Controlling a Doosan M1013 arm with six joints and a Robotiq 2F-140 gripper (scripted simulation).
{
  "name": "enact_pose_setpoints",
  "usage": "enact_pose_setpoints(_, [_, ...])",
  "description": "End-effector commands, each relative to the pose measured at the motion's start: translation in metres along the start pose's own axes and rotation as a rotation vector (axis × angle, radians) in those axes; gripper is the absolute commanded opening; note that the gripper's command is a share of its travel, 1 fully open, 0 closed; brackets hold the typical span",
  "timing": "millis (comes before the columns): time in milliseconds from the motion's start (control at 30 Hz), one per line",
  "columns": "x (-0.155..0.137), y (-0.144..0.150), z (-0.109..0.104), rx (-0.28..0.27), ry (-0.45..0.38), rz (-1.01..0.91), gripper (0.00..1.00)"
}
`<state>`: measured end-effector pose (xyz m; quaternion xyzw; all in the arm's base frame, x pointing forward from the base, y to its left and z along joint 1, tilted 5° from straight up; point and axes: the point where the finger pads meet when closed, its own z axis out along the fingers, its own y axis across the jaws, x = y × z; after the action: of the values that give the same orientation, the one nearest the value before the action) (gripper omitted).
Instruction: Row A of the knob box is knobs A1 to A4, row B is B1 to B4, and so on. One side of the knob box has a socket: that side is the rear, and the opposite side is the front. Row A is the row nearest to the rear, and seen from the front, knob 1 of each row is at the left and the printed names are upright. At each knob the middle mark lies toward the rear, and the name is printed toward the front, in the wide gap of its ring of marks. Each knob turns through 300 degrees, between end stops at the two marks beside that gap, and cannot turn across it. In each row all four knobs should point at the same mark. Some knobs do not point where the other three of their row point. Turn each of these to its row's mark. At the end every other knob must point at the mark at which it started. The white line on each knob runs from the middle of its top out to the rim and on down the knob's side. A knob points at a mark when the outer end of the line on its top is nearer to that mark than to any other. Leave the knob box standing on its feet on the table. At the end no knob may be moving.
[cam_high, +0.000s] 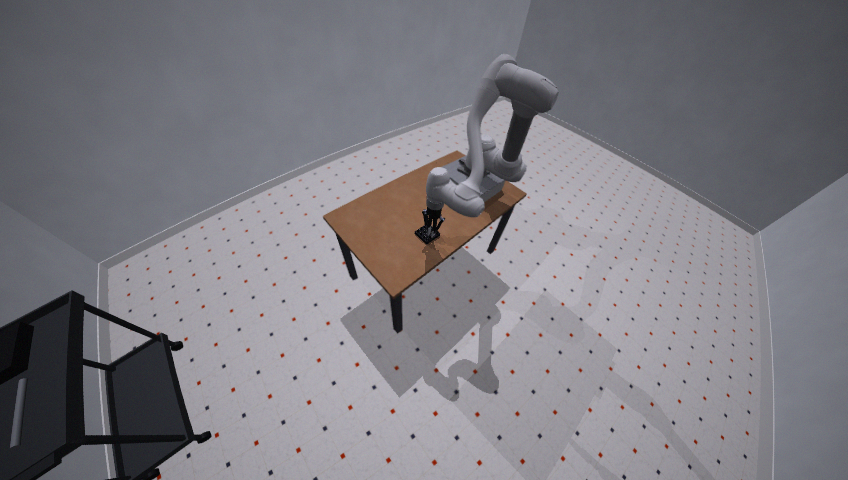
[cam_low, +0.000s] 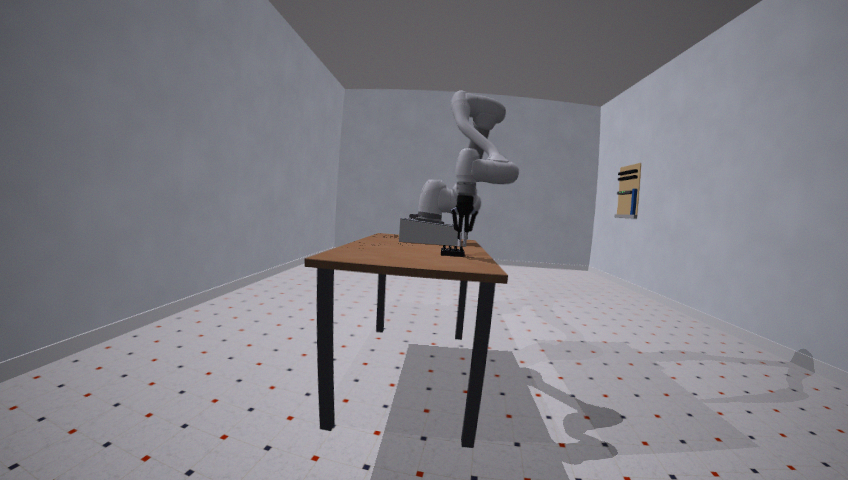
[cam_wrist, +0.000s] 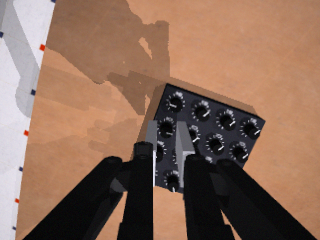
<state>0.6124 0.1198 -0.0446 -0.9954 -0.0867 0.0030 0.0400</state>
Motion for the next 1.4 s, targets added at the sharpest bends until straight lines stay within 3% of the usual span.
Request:
enact_pose_setpoints(0, [0.000,0.000,0.000,0.000,0.000,0.000,0.12])
enact_pose_setpoints(1367, [0.000,0.000,0.013,0.000,0.000,0.000,0.12])
